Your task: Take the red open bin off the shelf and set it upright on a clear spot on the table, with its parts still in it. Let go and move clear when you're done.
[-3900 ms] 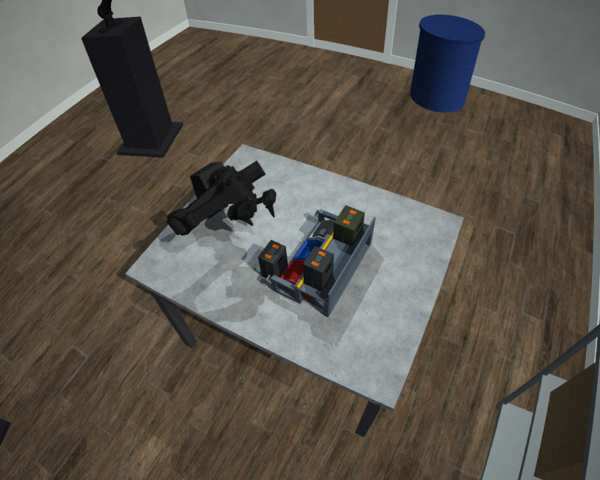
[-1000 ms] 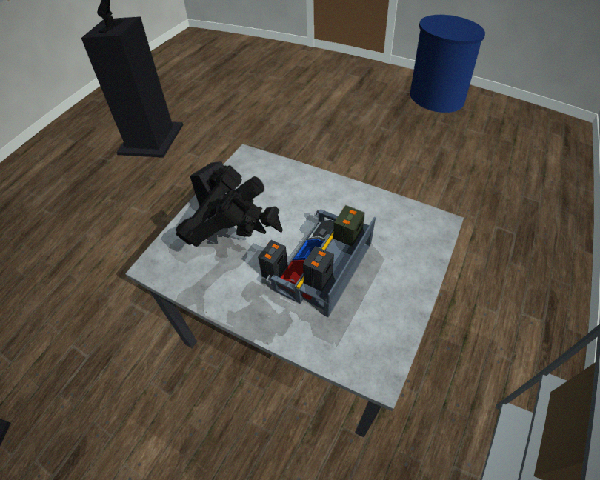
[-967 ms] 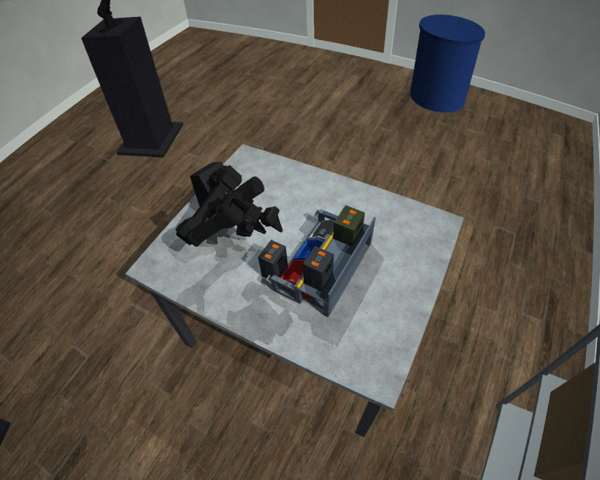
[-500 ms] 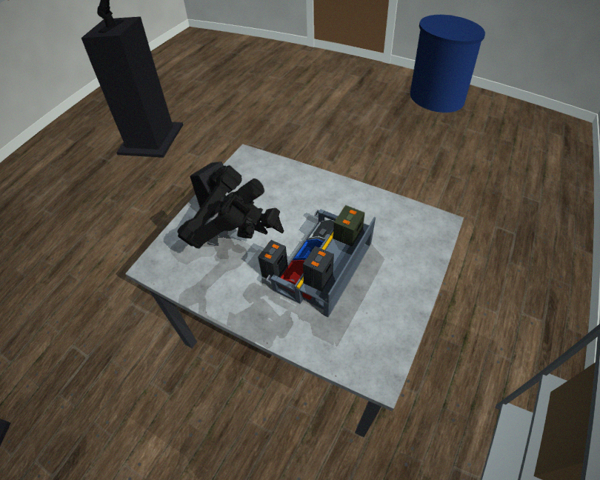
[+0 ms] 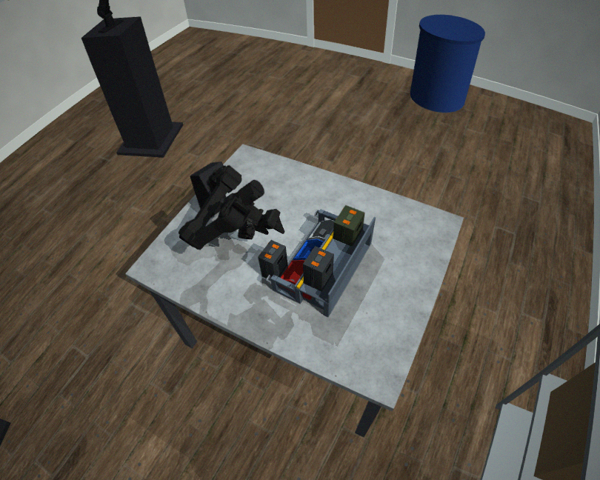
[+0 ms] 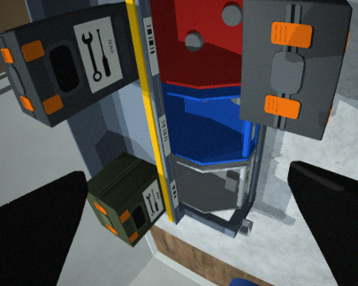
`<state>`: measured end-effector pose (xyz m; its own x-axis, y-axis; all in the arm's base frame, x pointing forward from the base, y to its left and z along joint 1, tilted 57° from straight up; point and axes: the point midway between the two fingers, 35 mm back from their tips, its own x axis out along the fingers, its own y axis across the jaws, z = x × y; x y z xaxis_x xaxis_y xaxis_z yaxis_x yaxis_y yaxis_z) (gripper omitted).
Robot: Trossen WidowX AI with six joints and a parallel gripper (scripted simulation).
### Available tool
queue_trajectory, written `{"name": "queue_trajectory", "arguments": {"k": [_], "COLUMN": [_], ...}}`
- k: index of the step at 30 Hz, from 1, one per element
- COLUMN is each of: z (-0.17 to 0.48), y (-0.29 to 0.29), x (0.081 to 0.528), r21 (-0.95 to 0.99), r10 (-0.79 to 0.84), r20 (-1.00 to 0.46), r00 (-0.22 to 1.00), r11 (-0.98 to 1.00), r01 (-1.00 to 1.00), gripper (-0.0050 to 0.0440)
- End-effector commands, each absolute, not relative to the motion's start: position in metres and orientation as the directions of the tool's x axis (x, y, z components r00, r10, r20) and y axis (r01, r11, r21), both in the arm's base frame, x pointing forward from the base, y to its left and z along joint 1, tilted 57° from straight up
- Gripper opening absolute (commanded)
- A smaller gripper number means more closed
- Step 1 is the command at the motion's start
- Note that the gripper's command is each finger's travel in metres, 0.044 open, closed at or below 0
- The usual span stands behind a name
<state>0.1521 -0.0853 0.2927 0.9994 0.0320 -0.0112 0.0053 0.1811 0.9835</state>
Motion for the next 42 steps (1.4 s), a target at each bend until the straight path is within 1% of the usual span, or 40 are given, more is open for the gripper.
{"name": "queue_trajectory", "arguments": {"k": [1,5,6,10,22,23,27,39,40,42], "z": [0.268,0.268,0.289,0.269,0.269,0.291,0.269,0.269,0.292,0.281], "y": [-0.107,-0.107,-0.089,-0.107,-0.107,-0.089,-0.107,-0.107,-0.089,-0.098], "x": [0.195,0.195,0.161,0.195,0.195,0.162,0.196,0.196,0.163,0.179], "r21": [0.952,0.952,0.981,0.956,0.956,0.983,0.958,0.958,0.984,0.976], "r10": [-0.122,-0.122,0.007,-0.106,-0.106,0.02,-0.095,-0.095,0.027,-0.031], "r20": [-0.23,-0.23,-0.053,-0.225,-0.225,-0.051,-0.222,-0.222,-0.051,-0.137], "r00": [0.966,0.966,0.999,0.969,0.969,0.998,0.97,0.97,0.998,0.99], "r11": [0.178,0.178,0.186,0.171,0.171,0.176,0.165,0.165,0.17,0.168], "r01": [0.249,0.249,0.051,0.241,0.241,0.047,0.236,0.236,0.046,0.14], "gripper": [0.044,0.044,0.044,0.044,0.044,0.044,0.044,0.044,0.044,0.044]}}
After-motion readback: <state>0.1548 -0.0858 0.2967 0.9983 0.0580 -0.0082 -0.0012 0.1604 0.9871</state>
